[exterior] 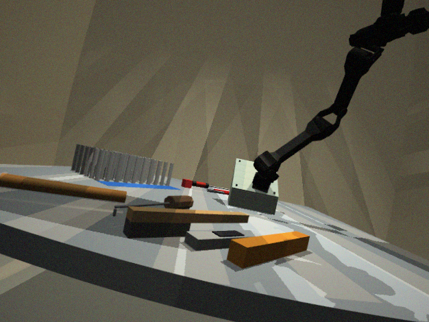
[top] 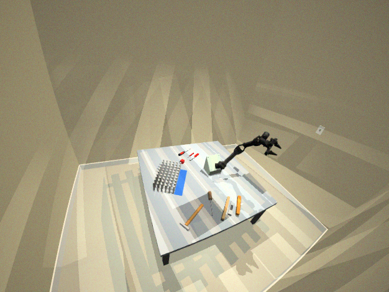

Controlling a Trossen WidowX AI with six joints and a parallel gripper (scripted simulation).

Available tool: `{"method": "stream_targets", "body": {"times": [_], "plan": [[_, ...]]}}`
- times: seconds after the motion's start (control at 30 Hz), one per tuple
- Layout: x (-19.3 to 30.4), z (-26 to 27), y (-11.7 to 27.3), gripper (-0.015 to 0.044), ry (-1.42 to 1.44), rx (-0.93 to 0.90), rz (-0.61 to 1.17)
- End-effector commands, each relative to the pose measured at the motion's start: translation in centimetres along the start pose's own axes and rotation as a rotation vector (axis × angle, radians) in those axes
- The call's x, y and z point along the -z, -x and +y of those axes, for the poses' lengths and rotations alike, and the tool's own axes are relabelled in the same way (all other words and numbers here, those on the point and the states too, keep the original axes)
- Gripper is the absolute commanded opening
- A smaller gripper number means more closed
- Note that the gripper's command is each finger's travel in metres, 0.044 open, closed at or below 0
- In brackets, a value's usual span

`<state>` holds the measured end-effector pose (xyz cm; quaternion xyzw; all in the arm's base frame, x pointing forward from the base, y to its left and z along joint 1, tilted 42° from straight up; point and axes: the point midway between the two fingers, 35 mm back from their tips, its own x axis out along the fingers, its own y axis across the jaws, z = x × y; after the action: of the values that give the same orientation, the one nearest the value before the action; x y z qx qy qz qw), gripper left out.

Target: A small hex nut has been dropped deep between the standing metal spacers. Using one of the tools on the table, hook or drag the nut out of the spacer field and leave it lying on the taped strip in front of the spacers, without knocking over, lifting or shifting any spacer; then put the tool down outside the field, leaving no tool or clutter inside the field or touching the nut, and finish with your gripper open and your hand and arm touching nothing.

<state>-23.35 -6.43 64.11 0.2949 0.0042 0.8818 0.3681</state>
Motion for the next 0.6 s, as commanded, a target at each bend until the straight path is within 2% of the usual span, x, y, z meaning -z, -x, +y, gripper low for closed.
{"method": "stream_targets", "body": {"times": [0.0, 0.1, 0.3, 0.57], "plan": [[-0.1, -0.1, 0.0, 0.0426, -0.004, 0.001, -0.004], [-1.4, -1.6, -0.3, 0.0440, -0.064, 0.012, -0.064], [-4.6, -9.9, -2.1, 0.0440, -0.038, 0.142, -0.140], [-7.4, -21.4, -1.7, 0.0440, -0.074, 0.366, -0.247]]}}
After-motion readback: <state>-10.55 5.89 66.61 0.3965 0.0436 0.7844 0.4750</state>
